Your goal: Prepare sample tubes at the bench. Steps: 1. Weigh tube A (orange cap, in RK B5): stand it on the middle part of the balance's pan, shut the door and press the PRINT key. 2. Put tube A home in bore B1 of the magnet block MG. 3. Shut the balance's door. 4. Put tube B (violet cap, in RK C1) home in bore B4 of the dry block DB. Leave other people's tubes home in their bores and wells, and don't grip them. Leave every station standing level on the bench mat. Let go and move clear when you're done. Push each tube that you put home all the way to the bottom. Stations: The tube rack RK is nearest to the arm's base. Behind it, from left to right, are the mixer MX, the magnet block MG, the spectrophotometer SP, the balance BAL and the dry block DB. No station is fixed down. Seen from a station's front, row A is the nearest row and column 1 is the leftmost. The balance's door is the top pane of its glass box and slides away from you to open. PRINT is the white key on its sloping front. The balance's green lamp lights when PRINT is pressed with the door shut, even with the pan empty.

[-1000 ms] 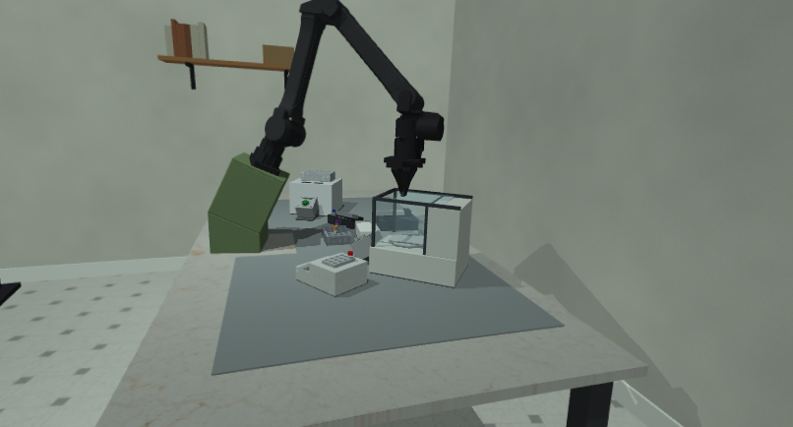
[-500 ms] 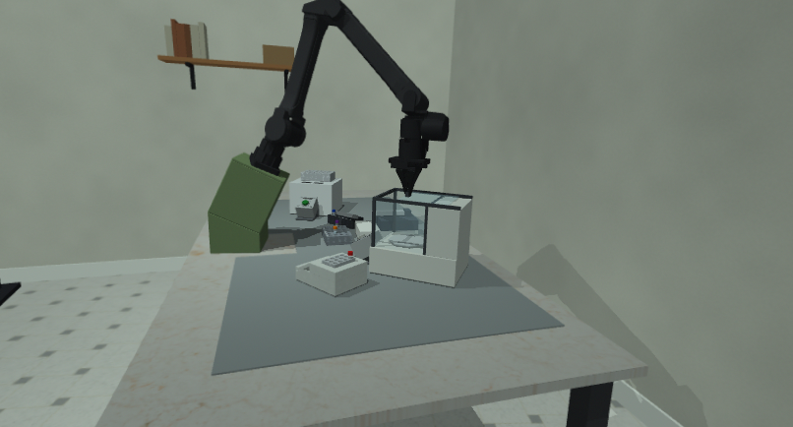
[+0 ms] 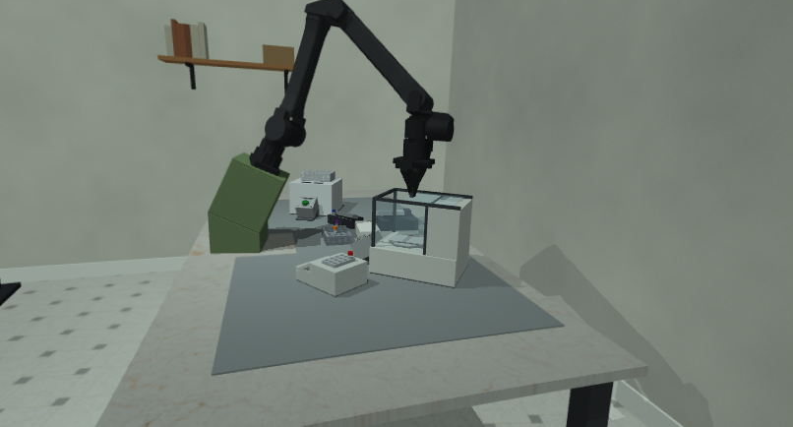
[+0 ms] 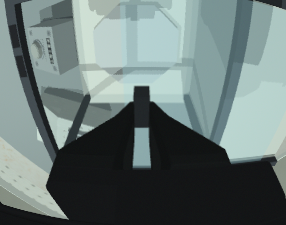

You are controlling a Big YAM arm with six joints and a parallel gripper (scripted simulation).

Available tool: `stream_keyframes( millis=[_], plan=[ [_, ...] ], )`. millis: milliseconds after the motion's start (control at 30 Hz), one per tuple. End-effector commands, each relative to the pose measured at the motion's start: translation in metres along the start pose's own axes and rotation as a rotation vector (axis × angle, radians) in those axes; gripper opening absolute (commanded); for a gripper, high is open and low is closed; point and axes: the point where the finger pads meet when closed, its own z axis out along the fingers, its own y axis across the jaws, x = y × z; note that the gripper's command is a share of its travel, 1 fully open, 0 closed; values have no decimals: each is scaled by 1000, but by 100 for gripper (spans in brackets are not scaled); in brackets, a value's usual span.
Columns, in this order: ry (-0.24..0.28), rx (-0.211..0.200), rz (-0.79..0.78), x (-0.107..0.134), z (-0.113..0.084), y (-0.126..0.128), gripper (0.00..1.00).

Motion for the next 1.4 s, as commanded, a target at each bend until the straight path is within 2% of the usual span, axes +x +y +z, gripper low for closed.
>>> stream_keyframes(
  millis=[0,1367],
  plan=[
    [2,27,-11,-6,-6,-25,6],
    [2,29,-10,-7,-7,-60,6]
  ],
)
